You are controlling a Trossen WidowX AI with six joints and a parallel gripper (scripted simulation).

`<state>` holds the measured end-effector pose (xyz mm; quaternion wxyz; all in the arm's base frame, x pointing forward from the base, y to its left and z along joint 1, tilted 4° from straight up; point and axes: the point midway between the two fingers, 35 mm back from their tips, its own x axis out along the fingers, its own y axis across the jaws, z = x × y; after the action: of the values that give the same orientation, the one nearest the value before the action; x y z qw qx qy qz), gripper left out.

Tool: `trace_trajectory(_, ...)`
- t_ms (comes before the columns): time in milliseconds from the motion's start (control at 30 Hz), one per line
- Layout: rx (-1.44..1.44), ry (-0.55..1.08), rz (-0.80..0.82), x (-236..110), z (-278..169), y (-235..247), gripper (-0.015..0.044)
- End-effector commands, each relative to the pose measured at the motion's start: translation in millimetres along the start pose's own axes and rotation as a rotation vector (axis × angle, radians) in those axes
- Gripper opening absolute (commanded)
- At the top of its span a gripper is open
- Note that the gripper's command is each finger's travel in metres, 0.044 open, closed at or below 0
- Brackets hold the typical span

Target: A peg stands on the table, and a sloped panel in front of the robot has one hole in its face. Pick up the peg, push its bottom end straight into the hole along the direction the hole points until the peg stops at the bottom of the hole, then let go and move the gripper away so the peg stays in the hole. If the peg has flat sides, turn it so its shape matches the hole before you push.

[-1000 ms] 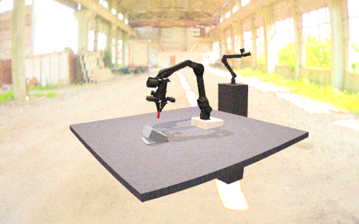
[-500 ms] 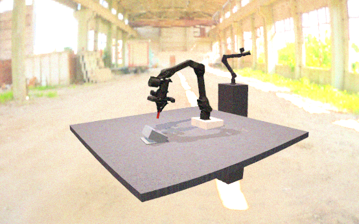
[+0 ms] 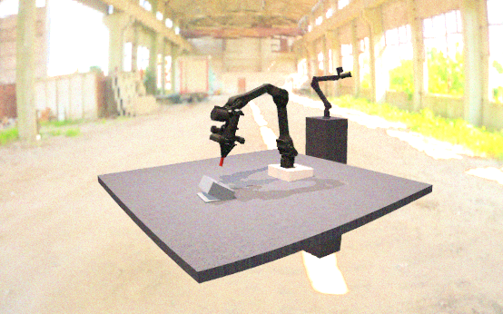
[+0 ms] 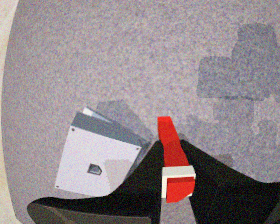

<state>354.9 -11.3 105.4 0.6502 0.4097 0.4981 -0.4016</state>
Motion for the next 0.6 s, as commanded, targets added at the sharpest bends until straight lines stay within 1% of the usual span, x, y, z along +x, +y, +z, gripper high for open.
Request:
trace_trajectory(0,-0.051,-0.009,0.01,-1.1,-3.7,3.1,0.0)
trace_trajectory(567,-0.294,-0.043,0.066,-8.1,-26.0,19.6,0.0)
